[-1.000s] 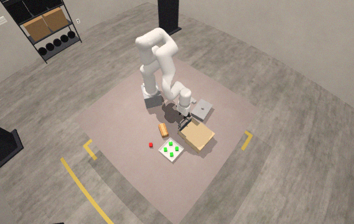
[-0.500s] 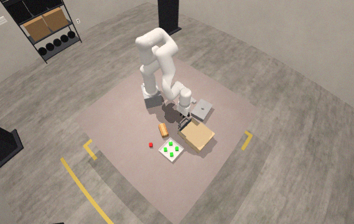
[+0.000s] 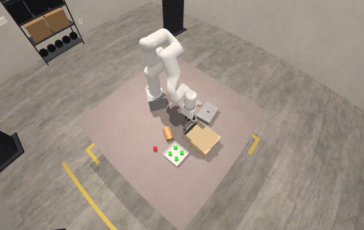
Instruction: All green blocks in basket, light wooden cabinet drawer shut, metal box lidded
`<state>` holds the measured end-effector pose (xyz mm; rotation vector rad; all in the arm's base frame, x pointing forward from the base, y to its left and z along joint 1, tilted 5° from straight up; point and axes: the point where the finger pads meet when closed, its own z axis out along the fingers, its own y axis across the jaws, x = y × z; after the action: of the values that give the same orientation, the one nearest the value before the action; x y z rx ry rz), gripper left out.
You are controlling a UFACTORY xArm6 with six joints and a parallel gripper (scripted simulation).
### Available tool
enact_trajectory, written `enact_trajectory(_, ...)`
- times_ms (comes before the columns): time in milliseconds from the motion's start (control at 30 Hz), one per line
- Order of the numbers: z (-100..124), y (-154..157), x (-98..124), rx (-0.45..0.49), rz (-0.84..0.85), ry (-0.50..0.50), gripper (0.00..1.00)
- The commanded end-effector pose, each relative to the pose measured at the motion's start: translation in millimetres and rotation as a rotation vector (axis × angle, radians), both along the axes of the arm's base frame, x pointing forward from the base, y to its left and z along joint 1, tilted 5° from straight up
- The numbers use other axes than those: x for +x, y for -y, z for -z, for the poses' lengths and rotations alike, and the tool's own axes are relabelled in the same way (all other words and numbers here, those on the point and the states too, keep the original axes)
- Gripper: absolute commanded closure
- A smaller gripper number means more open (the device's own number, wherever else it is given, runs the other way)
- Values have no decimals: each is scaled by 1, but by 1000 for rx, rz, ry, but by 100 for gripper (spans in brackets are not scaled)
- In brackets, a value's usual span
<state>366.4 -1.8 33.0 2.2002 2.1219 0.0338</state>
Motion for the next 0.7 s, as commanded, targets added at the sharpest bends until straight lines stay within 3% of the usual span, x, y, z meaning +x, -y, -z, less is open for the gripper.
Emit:
enact_trajectory(0, -1, 0, 1, 0, 0, 4, 76)
enact_trajectory(667, 5, 0, 2, -1, 0, 3, 76)
